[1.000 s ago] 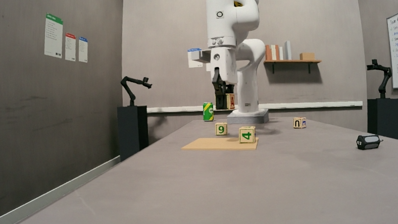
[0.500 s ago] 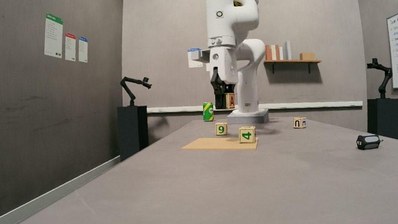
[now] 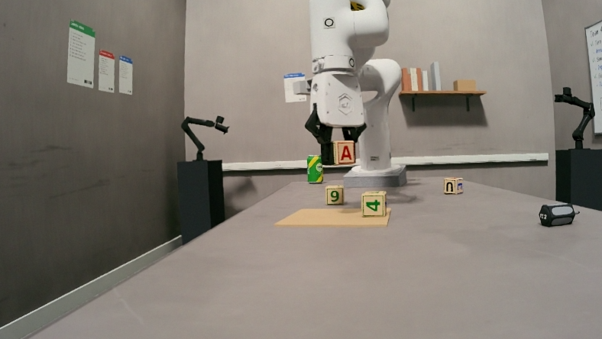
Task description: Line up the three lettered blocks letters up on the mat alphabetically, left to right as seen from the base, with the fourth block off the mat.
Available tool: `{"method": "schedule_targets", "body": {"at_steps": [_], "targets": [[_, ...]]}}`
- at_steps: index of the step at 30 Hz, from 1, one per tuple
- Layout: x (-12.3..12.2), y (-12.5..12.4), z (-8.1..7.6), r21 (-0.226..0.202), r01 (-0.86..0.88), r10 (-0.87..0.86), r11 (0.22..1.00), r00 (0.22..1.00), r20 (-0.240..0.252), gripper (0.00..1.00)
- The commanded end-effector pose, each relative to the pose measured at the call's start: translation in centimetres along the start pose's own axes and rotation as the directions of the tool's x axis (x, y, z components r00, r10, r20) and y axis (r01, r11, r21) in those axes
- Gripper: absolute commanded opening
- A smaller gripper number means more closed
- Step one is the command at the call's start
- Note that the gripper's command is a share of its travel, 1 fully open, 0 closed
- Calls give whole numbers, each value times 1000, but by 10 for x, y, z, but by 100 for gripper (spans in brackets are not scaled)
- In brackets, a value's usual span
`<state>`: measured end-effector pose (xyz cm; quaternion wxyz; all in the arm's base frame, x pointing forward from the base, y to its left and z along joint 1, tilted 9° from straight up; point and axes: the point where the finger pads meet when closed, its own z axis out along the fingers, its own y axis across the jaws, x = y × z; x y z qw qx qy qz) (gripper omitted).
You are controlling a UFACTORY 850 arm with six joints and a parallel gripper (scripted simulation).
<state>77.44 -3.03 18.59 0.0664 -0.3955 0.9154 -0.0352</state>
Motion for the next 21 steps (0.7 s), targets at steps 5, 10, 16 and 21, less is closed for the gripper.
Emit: {"method": "schedule_targets", "body": {"at_steps": [5,10,16,21], "targets": [[3,1,-2,10,-240,240,971,971,-3,44],[6,2,-2,10,-390,390,921,921,-1,44],[8,2,-2,10,-504,504,864,864,0,44],[11,3,-2,10,-651,651,759,759,2,44]]}}
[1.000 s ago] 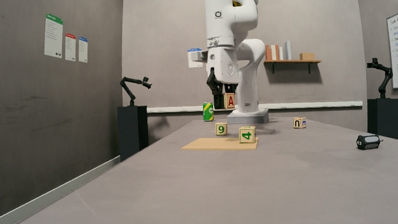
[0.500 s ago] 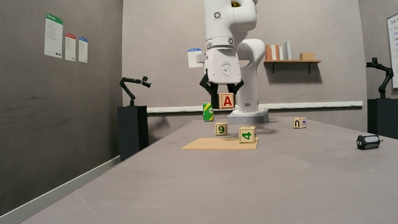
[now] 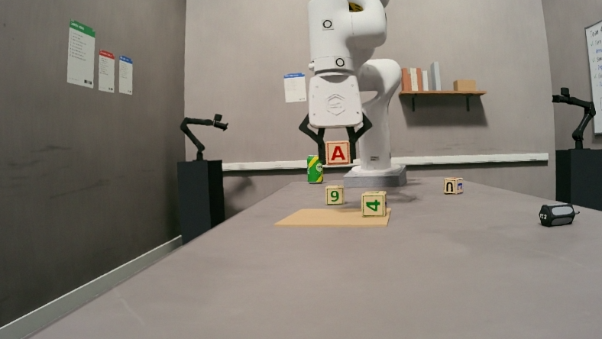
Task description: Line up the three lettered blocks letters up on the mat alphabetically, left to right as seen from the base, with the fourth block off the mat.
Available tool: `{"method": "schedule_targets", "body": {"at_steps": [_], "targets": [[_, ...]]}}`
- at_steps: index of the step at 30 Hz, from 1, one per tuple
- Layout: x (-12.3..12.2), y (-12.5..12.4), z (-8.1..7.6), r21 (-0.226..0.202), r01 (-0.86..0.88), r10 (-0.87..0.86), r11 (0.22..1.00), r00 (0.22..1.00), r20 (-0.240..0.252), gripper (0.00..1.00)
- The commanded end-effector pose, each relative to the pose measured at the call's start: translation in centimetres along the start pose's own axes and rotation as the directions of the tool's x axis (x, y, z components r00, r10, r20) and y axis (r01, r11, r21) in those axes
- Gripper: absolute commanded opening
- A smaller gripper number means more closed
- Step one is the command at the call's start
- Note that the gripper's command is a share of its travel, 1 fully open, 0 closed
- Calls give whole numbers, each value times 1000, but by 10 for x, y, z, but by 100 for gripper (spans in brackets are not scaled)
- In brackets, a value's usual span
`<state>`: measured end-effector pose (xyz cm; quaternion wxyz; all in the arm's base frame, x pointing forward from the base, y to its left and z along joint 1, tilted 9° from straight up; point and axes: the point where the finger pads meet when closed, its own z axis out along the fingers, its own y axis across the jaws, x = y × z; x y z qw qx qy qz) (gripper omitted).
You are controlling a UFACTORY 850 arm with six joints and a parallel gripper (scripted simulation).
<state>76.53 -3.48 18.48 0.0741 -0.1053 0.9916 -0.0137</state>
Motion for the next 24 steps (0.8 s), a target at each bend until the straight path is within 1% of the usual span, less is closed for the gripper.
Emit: {"method": "schedule_targets", "body": {"at_steps": [1,4,7,24], "targets": [[1,-1,-1,10,-138,138,990,990,2,44],[3,-1,-2,10,-218,218,976,976,3,44],[3,-1,-2,10,-254,254,967,967,3,44],[3,-1,0,10,-257,257,966,966,3,44]]}}
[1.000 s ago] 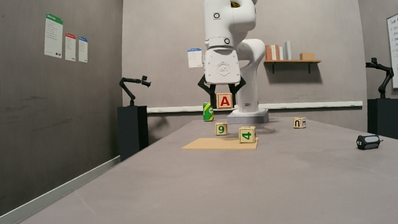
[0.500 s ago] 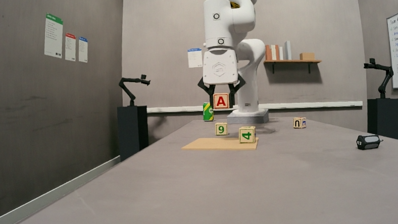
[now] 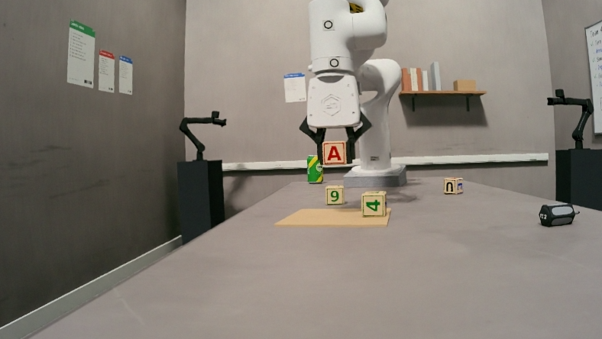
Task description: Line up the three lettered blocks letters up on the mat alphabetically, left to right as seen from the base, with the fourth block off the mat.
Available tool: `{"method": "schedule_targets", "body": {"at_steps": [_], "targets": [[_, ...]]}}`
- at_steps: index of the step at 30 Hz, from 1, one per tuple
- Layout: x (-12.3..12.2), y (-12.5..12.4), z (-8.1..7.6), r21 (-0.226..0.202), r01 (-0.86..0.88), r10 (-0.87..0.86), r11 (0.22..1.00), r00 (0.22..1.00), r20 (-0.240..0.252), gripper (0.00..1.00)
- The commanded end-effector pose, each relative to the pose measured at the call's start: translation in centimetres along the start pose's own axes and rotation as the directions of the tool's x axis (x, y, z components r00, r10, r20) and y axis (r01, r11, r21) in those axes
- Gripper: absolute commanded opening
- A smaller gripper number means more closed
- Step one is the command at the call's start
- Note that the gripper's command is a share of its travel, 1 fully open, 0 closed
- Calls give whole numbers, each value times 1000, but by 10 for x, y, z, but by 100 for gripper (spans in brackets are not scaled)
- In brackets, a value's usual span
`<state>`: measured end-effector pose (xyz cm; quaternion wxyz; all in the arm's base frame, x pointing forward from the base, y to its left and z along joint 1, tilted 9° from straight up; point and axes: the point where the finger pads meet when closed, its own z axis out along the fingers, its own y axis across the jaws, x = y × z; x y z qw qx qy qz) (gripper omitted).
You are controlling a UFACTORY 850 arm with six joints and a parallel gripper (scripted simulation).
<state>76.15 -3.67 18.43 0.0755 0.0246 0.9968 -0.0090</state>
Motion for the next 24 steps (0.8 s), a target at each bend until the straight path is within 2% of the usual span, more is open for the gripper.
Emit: {"method": "schedule_targets", "body": {"at_steps": [1,5,8,20,22,24], "targets": [[-1,0,1,0,0,0,1000,1000,2,44],[-1,0,4,1,0,0,1000,1000,2,44],[-1,0,13,1,0,0,1000,1000,2,44],[-1,0,68,1,0,0,1000,1000,2,44],[-1,0,68,1,0,0,1000,1000,2,44],[-1,0,76,1,0,0,1000,1000,2,44]]}}
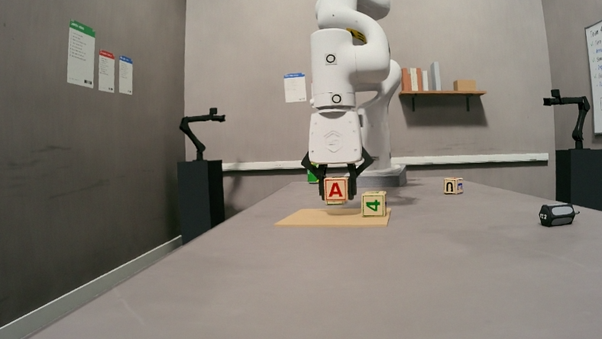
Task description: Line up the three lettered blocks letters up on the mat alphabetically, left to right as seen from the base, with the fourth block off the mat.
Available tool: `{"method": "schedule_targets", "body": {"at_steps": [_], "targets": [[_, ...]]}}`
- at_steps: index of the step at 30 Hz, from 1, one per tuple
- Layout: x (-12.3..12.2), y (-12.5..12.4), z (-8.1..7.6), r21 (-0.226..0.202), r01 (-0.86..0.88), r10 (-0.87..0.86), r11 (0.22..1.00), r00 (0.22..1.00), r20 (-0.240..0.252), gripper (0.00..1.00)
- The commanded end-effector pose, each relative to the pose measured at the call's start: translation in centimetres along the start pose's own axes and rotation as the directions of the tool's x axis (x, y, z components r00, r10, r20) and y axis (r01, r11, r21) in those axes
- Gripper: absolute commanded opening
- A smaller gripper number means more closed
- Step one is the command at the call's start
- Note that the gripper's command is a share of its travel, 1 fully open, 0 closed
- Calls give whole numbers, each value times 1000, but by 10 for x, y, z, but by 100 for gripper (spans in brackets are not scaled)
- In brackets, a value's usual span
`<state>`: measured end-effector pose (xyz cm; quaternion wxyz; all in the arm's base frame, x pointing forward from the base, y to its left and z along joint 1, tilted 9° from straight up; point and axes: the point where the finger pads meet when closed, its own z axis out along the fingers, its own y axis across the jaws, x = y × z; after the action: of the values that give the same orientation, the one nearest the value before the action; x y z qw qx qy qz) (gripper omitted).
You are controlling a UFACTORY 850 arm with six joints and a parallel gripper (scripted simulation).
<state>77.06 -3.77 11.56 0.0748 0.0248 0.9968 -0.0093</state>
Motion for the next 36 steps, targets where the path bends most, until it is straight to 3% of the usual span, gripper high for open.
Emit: {"method": "schedule_targets", "body": {"at_steps": [1,9,36], "targets": [[-2,0,10,0,0,0,1000,1000,4,44],[-2,0,25,0,0,0,1000,1000,4,44],[-2,0,25,0,0,0,1000,1000,4,44]]}}
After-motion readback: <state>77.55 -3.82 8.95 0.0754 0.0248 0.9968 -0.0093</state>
